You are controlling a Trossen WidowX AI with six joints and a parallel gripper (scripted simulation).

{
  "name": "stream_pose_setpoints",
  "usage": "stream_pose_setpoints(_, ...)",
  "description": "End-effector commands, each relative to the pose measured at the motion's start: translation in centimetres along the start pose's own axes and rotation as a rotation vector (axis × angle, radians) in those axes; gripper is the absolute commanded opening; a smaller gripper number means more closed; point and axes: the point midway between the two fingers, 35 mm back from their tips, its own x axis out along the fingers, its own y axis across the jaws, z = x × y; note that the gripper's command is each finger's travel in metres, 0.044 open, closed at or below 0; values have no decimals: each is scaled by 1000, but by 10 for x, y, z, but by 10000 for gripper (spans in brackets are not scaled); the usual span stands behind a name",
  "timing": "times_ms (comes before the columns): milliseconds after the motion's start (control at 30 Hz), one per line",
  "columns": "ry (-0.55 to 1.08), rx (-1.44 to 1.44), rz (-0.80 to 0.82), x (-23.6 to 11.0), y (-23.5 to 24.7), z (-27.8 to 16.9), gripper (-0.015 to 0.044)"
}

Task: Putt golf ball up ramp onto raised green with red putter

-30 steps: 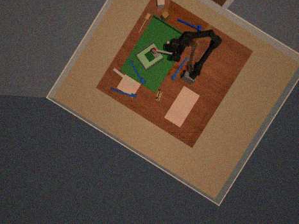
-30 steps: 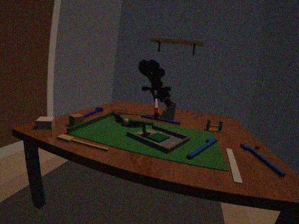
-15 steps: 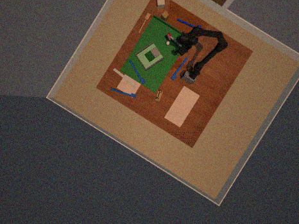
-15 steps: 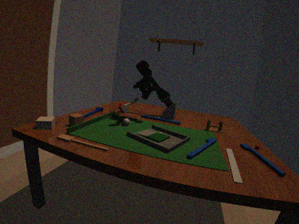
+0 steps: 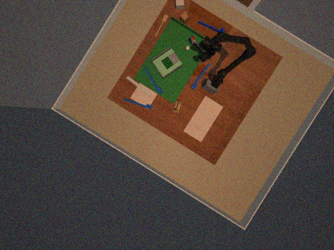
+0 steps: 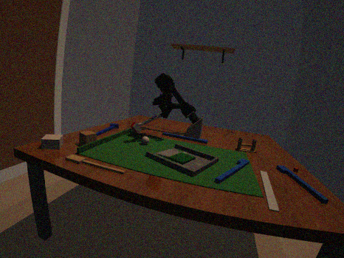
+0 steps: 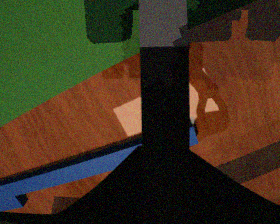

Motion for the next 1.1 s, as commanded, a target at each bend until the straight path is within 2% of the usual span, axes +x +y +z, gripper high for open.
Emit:
stream_pose_setpoints(0,-10,0,-5,12,-1,1,0)
stream_pose_setpoints(733,-11,0,-7,44,-2,1,0)
stream_pose_setpoints(1067,-4,3,-4,42,-2,0,0)
